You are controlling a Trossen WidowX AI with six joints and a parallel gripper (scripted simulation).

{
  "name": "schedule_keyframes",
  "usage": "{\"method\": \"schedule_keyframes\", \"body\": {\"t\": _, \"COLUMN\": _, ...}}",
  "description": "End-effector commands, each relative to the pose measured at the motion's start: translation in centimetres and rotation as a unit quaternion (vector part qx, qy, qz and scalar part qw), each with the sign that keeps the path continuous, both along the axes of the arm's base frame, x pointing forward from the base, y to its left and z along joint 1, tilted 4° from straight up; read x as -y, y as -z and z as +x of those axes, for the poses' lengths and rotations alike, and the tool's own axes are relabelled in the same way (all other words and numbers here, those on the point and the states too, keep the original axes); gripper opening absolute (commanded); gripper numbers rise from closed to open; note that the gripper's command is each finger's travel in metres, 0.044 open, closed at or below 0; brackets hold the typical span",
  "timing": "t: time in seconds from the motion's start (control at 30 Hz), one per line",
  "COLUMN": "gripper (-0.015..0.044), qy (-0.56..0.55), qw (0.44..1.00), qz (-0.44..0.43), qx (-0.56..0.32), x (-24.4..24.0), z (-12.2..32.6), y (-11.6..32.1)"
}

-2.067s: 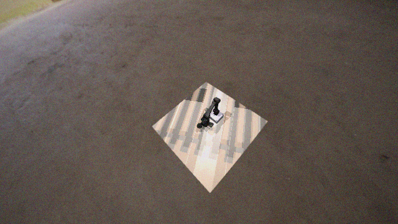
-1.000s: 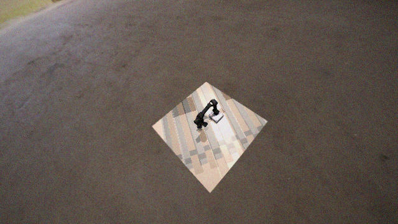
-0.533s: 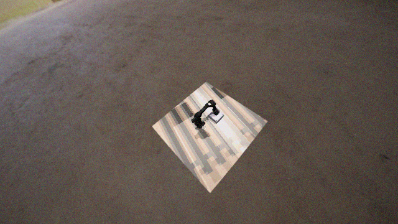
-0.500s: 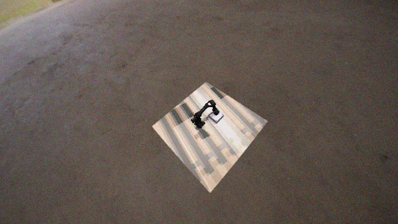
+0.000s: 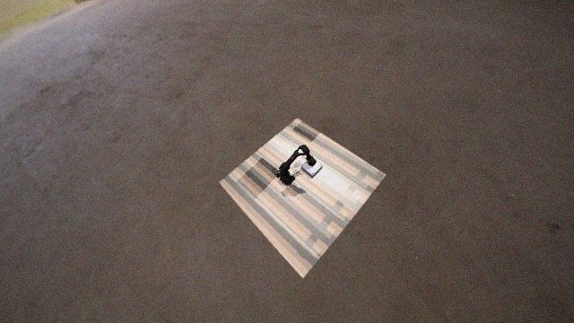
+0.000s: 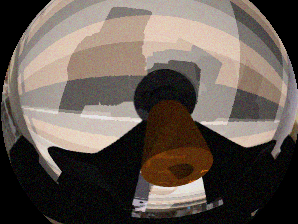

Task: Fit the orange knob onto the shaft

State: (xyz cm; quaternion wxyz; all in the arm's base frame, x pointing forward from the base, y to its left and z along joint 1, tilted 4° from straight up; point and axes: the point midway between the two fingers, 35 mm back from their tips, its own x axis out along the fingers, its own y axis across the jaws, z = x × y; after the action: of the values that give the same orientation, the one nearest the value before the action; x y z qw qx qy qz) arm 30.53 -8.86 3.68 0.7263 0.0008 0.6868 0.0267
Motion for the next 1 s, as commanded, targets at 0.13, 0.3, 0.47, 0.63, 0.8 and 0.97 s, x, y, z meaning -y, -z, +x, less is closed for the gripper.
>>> {"method": "schedule_keyframes", "body": {"t": 0.13, "gripper": 0.0000, "qy": 0.000, "qw": 1.000, "qz": 0.000, "qx": 0.006, "x": 0.04, "z": 0.21, "y": -0.29}}
{"method": "schedule_keyframes", "body": {"t": 0.3, "gripper": 0.0000, "qy": 0.000, "qw": 1.000, "qz": 0.000, "qx": 0.006, "x": 0.03, "z": 0.46, "y": -0.43}}
{"method": "schedule_keyframes", "body": {"t": 0.47, "gripper": 0.0000, "qy": 0.000, "qw": 1.000, "qz": 0.000, "qx": 0.006, "x": 0.01, "z": 0.55, "y": -0.10}}
{"method": "schedule_keyframes", "body": {"t": 0.63, "gripper": 0.0000, "qy": 0.000, "qw": 1.000, "qz": 0.000, "qx": 0.006, "x": 0.02, "z": 0.50, "y": 0.04}}
{"method": "schedule_keyframes", "body": {"t": 0.8, "gripper": 0.0000, "qy": 0.000, "qw": 1.000, "qz": 0.000, "qx": 0.006, "x": -0.01, "z": 0.32, "y": 0.10}}
{"method": "schedule_keyframes", "body": {"t": 0.97, "gripper": 0.0000, "qy": 0.000, "qw": 1.000, "qz": 0.000, "qx": 0.006, "x": -0.02, "z": 0.28, "y": 0.10}}
